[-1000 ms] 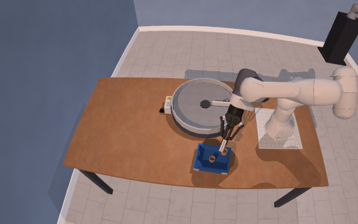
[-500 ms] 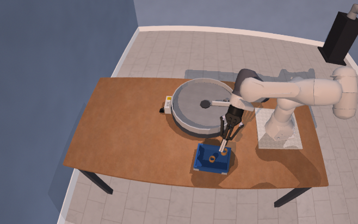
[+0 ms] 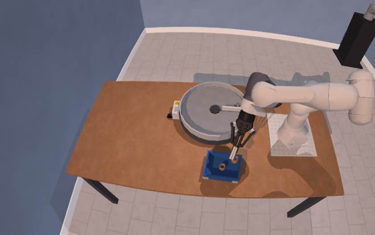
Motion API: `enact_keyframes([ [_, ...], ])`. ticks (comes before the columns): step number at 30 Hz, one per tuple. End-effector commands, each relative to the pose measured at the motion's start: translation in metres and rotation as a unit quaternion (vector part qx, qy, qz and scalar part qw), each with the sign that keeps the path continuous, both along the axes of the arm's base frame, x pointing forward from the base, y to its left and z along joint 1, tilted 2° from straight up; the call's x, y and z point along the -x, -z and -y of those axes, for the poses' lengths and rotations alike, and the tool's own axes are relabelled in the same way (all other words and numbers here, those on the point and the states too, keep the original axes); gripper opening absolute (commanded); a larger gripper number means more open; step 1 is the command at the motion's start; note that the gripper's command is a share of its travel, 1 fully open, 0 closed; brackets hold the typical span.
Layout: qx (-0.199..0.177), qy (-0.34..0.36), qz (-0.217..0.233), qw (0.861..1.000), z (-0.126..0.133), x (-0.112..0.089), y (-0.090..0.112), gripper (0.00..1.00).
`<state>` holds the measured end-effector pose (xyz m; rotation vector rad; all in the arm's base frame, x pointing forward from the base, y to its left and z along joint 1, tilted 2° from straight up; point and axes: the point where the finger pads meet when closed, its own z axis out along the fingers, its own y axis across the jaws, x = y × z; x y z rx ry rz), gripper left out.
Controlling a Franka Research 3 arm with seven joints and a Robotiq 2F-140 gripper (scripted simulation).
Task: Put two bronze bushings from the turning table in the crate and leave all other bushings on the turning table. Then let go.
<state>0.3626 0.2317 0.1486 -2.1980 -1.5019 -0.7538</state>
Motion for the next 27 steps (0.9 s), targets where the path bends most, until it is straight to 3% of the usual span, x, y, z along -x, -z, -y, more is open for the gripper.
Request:
enact_keyframes([
  [1,0.000,0.003,0.001,1.000,-0.0011,-0.0017,-0.0010,0.00],
  [23,0.000,0.003,0.001,1.000,-0.0011,-0.0017,-0.0009,0.00],
  [27,0.000,0.003,0.001,1.000,-0.0008,-0.0016,0.0073,0.00],
])
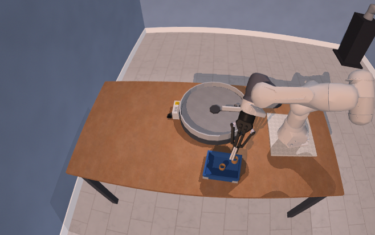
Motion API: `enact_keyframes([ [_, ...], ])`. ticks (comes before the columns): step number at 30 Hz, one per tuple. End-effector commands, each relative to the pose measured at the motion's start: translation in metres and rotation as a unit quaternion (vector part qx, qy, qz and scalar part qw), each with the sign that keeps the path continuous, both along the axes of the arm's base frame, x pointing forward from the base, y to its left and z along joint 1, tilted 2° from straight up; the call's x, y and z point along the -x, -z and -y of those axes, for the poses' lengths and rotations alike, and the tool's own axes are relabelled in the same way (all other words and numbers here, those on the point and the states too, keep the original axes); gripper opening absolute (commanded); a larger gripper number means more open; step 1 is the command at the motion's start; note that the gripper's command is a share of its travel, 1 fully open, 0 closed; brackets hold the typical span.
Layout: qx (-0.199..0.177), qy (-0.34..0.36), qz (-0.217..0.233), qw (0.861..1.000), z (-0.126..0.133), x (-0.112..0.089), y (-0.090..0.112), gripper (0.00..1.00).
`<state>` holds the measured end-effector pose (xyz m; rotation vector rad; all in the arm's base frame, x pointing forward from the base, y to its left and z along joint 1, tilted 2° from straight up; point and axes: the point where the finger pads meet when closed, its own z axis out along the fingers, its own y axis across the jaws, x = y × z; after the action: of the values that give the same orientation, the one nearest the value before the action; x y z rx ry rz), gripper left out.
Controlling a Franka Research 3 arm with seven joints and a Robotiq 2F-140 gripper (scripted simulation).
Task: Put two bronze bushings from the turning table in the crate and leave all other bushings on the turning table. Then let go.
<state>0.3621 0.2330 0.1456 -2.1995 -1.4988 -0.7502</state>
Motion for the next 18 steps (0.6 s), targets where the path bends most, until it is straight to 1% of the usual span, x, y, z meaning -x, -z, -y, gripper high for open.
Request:
enact_keyframes([
  [1,0.000,0.002,0.003,1.000,0.001,-0.002,0.009,0.00],
  [2,0.000,0.002,0.003,1.000,0.001,-0.002,0.014,0.00],
  [4,0.000,0.002,0.003,1.000,0.001,-0.002,0.014,0.00],
  [8,0.000,0.002,0.003,1.000,0.002,-0.002,0.038,0.00],
  [11,0.000,0.002,0.003,1.000,0.002,-0.002,0.051,0.00],
  [14,0.000,0.002,0.003,1.000,0.002,-0.002,0.057,0.00],
  [18,0.000,0.002,0.003,1.000,0.002,-0.002,0.058,0.00],
])
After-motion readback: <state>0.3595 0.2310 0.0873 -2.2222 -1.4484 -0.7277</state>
